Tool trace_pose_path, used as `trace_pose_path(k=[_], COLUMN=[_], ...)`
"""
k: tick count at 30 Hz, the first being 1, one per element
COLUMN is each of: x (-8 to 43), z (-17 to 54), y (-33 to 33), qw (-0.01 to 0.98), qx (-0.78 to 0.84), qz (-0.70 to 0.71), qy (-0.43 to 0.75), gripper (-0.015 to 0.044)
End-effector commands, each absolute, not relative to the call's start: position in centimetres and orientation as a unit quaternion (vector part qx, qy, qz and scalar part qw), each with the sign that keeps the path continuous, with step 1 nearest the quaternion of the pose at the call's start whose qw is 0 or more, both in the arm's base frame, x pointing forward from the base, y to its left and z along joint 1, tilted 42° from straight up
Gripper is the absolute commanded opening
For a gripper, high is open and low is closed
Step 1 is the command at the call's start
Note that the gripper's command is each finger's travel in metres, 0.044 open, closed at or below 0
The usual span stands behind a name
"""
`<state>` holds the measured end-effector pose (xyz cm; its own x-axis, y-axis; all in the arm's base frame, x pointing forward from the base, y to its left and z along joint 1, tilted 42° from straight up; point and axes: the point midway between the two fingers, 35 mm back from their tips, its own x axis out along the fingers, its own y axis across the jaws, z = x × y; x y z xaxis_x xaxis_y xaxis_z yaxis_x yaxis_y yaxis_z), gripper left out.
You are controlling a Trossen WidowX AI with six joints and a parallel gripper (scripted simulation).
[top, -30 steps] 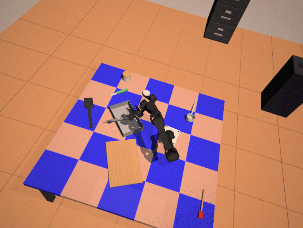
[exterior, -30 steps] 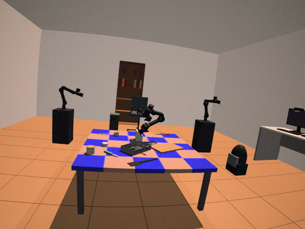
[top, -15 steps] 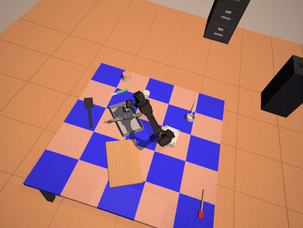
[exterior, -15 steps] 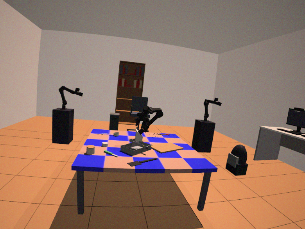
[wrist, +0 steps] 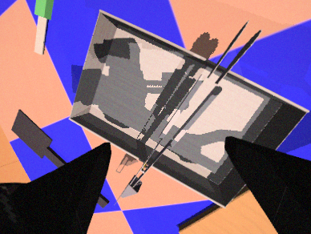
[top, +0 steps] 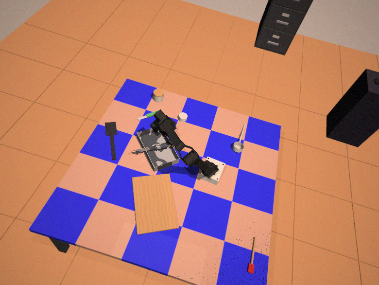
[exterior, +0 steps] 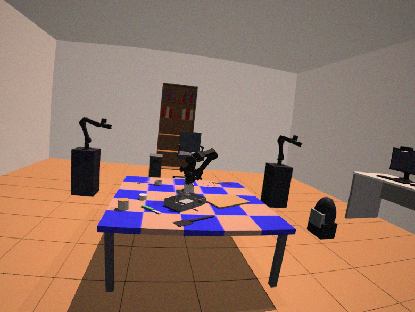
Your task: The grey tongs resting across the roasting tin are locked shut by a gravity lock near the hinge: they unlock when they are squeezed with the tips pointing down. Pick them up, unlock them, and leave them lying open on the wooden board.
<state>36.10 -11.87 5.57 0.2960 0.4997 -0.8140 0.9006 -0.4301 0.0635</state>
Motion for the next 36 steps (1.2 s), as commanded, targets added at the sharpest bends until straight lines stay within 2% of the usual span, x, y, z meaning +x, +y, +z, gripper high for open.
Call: trace_pose_path(k=[1, 36], x=[37.7, 38.8], z=[1.0, 0.1], y=[-7.9, -6.1], qw=[-0.006, -0.01], qx=[0.732, 0.731], qz=[-0.515, -0.517], qy=[0.446, 0.445], gripper=[0.044, 0.044])
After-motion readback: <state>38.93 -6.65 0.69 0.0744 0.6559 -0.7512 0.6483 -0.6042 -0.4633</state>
